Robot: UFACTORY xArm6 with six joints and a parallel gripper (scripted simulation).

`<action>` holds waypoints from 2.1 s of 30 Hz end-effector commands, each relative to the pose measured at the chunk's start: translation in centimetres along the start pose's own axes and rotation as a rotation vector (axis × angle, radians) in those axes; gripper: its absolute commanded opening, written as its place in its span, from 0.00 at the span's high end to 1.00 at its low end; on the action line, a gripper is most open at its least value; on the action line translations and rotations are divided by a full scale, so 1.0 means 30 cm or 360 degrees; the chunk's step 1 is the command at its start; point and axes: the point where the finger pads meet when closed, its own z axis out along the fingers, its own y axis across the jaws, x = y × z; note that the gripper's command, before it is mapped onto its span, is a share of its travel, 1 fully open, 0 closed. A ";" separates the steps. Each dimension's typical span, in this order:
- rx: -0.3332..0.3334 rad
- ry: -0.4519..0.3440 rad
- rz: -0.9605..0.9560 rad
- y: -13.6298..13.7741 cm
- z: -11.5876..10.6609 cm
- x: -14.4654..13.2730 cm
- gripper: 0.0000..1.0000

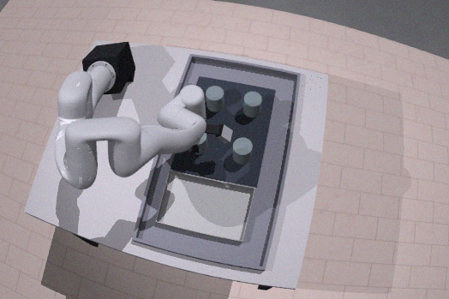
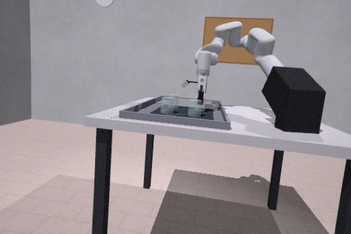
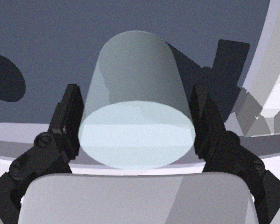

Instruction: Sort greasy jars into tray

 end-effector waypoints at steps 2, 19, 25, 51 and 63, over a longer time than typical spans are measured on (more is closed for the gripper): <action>0.0001 0.0003 0.0001 0.000 -0.002 0.003 0.11; 0.0001 0.0003 0.0001 0.000 -0.002 0.003 0.14; 0.0001 0.0003 0.0001 0.000 -0.002 0.003 0.17; 0.0001 0.0003 0.0001 0.000 -0.002 0.003 0.20; 0.0001 0.0003 0.0001 0.000 -0.002 0.003 0.23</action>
